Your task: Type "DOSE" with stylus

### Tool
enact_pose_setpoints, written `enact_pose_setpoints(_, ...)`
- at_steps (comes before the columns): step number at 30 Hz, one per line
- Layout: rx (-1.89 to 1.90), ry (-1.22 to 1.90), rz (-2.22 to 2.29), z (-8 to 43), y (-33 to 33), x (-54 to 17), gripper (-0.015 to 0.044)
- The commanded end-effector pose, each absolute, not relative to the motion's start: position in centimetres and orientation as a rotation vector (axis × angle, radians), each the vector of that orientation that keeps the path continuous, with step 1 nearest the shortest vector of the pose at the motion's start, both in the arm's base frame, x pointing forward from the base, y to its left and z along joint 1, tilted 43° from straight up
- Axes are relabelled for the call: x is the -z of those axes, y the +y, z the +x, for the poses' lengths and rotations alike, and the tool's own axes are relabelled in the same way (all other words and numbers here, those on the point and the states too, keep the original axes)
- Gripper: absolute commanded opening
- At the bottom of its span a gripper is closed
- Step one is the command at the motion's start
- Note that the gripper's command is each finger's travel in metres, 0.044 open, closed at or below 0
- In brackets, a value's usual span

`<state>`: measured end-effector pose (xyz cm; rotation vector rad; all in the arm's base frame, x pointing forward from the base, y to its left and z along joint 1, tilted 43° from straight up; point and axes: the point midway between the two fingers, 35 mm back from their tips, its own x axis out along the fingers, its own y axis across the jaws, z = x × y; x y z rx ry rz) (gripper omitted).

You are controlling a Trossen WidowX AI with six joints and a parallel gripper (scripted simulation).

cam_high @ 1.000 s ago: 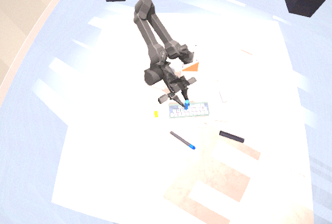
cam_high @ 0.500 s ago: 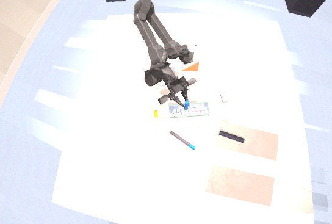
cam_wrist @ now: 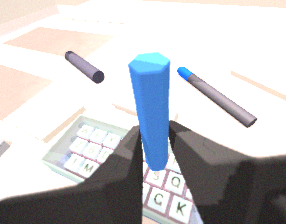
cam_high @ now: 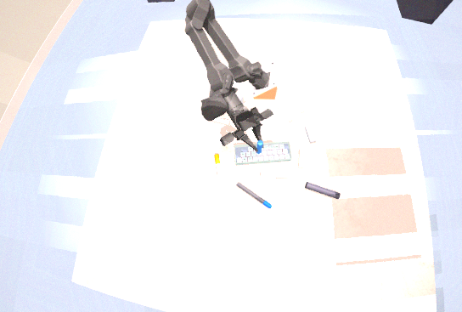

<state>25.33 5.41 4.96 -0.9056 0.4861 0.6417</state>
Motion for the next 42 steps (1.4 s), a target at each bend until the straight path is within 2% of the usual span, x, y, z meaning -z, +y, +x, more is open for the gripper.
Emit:
enact_pose_setpoints(1,-0.645,0.488,-0.908,25.2,5.4,-4.9,0.0081)
enact_pose_setpoints(23,-0.652,0.49,-0.91,24.5,8.0,-7.4,0.0084)
enact_pose_setpoints(28,-0.652,0.49,-0.91,24.5,8.0,-7.4,0.0051)
enact_pose_setpoints(30,-0.652,0.49,-0.91,24.5,8.1,-7.3,0.0)
enact_pose_setpoints(42,-0.65,0.492,-0.906,22.6,10.1,-5.6,0.0)
